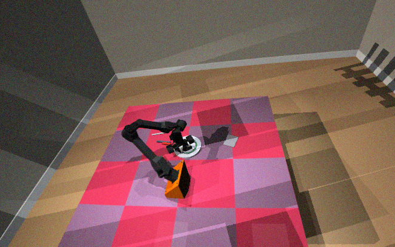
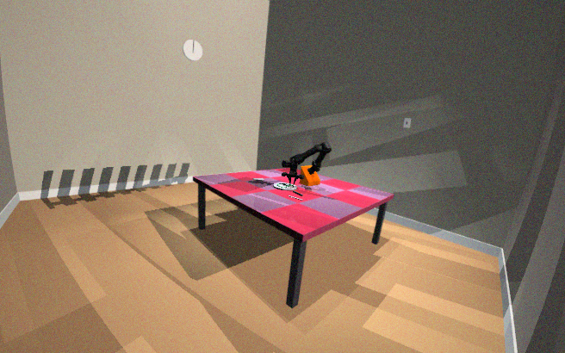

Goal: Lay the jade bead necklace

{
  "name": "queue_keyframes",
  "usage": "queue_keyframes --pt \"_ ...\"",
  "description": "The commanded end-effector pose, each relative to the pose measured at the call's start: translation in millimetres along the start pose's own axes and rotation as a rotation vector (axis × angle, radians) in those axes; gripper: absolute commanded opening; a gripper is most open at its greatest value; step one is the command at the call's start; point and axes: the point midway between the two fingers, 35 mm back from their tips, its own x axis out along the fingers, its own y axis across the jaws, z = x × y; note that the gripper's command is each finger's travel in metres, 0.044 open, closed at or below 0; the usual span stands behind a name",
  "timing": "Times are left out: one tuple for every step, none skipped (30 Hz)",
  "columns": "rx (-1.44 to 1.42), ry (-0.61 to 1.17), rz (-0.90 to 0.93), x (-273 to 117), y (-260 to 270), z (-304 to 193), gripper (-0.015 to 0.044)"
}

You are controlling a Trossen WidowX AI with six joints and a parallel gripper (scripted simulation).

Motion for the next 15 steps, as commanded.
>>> queue_keyframes --pt "-0.001 -0.001 -0.001 -0.4 -0.1 0.2 0.0067" --pt "-0.001 -0.001 -0.001 -0.4 -0.1 0.2 0.0041" --pt "-0.001 -0.001 -0.001 -0.4 -0.1 0.2 0.0015" --pt "-0.001 -0.001 -0.001 -0.4 -0.1 0.2 0.0000" --pt "-0.001 -0.001 -0.001 -0.4 -0.1 0.2 0.0000" --pt "-0.001 -0.001 -0.001 -0.4 -0.1 0.2 0.0000" --pt "-0.001 -0.001 -0.001 -0.4 -0.1 0.2 0.0000" --pt "-0.001 -0.001 -0.001 -0.4 -0.1 0.2 0.0000" --pt "-0.001 -0.001 -0.001 -0.4 -0.1 0.2 0.0000" --pt "-0.001 -0.001 -0.001 -0.4 -0.1 0.2 0.0000" --pt "-0.001 -0.001 -0.001 -0.4 -0.1 0.2 0.0000" --pt "-0.001 -0.001 -0.001 -0.4 -0.1 0.2 0.0000" --pt "-0.001 -0.001 -0.001 -0.4 -0.1 0.2 0.0000" --pt "-0.001 -0.001 -0.001 -0.4 -0.1 0.2 0.0000" --pt "-0.001 -0.001 -0.001 -0.4 -0.1 0.2 0.0000"
